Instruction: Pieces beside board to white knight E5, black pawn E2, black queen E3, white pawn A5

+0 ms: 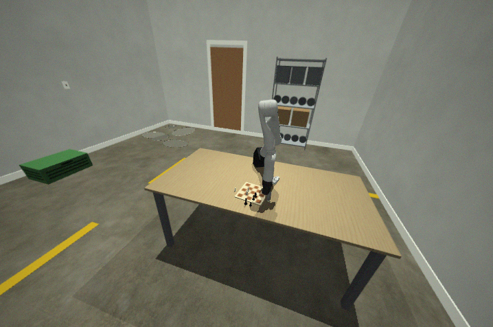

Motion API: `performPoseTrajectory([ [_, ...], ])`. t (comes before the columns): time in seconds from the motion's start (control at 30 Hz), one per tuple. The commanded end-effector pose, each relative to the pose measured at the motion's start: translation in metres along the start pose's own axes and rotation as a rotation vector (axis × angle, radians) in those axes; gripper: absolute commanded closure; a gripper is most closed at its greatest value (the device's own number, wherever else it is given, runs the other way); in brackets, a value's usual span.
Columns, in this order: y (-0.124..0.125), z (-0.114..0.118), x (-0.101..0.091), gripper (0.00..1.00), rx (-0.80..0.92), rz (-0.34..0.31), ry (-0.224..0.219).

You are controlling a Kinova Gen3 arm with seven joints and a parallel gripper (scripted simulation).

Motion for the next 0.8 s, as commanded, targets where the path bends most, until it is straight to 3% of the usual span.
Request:
performPoseTrajectory([
  [0.0, -0.002, 0.001, -0.003, 1.00, 0.002, -0.005, -0.001],
  [0.53, -0.002, 0.001, -0.043, 1.00, 0.002, -0.005, -0.001],
  [0.77, -0.002, 0.001, -0.069, 1.00, 0.002, -0.005, -0.001],
])
Point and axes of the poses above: the point where the finger pads meet when closed, its own x axis out along the fingers, its own z axis across the jaws, y = z × x, the point moved 9 cm from there along -x, back along the fingers, and after that the axes turned 13 degrees about -x, right-handed, at the moved point
